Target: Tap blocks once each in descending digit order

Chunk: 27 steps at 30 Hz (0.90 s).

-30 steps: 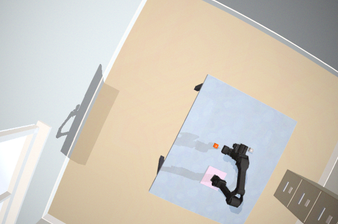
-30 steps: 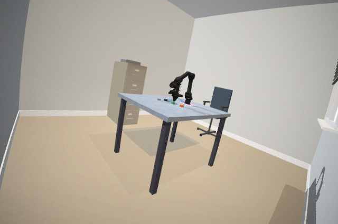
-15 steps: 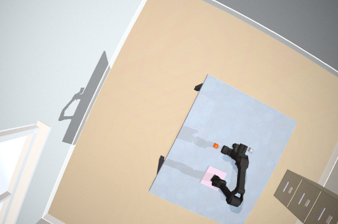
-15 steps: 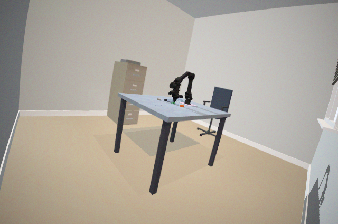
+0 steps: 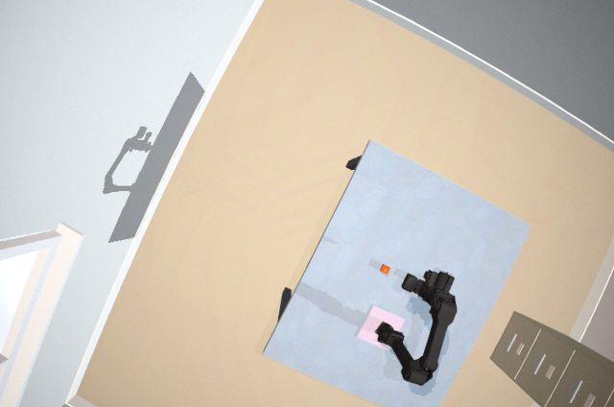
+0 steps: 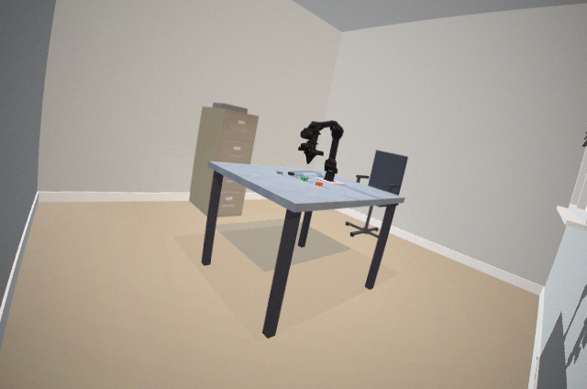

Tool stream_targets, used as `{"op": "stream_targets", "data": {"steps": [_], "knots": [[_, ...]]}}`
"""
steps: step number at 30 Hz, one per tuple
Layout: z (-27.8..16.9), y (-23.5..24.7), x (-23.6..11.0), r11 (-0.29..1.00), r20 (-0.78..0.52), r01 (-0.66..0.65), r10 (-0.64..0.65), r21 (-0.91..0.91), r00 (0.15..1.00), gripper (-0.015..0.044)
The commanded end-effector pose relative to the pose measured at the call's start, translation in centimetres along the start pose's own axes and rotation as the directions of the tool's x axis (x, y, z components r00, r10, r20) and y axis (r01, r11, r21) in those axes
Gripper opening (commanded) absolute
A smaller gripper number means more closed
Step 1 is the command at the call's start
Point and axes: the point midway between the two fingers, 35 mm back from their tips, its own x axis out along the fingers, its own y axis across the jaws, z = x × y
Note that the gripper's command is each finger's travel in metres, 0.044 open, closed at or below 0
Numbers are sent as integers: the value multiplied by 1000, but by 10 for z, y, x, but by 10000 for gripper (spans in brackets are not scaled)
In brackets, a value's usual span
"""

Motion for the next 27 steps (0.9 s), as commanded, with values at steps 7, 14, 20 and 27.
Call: {"op": "stream_targets", "data": {"steps": [7, 14, 20, 27], "knots": [[38, -61, -18, 1000, -7, 8, -8, 6, 1000, 20], [68, -169, -15, 1000, -5, 18, -17, 6, 1000, 20], [68, -173, -15, 1000, -5, 18, -18, 6, 1000, 20], [70, -175, 50, 1000, -5, 18, -18, 6, 1000, 20]]}}
